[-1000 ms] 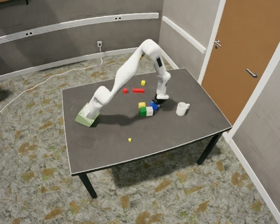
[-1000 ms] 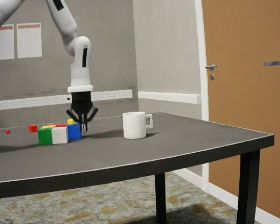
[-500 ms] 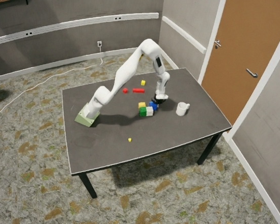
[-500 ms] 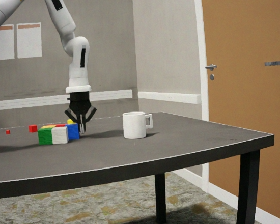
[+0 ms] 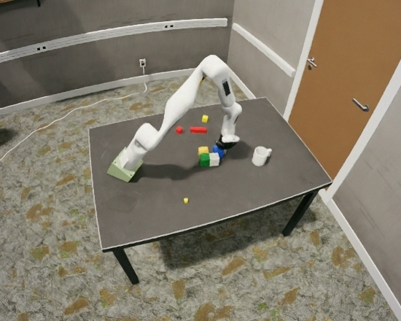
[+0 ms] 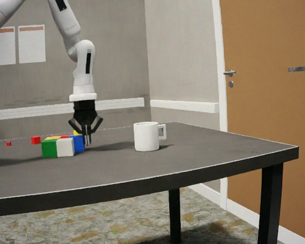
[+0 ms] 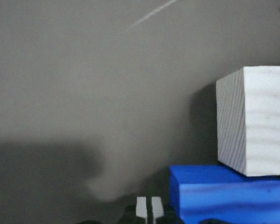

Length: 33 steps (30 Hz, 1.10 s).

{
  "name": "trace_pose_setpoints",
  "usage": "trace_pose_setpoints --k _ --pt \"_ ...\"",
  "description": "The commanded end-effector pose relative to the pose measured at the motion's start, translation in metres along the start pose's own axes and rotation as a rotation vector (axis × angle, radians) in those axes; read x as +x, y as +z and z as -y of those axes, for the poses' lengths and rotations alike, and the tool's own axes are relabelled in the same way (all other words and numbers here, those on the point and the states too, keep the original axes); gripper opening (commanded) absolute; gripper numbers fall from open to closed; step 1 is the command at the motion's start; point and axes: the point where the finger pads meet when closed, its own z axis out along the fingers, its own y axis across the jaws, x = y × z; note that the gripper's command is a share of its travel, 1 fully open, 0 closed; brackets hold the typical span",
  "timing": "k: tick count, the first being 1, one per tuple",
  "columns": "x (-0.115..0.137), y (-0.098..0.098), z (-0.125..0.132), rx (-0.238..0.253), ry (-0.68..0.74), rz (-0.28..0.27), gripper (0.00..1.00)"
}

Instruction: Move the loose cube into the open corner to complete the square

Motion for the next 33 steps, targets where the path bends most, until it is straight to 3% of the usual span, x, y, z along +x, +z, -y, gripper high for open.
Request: trace_pose_setpoints --k 1,33 --pt "-0.001 -0.001 -0.002 0.000 -0.002 0.002 0.10" --pt "-0.001 -0.001 -0.018 0.000 -0.002 0.002 0.10"
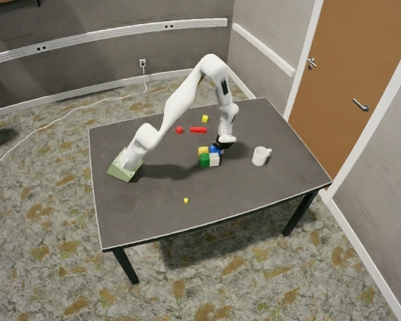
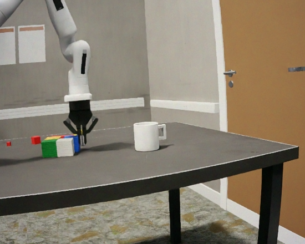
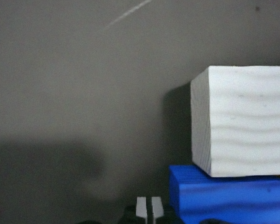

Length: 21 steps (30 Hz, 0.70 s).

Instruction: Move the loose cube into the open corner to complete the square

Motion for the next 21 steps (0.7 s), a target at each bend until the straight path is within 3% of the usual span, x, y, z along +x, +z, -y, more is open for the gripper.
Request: trace_pose_setpoints --k 1,21 --pt "-0.0011 -0.0008 -0.0018 0.000 -0.002 0.002 0.10" --pt "-0.0010 -0.0008 -0.0072 0.000 -0.002 0.002 0.10"
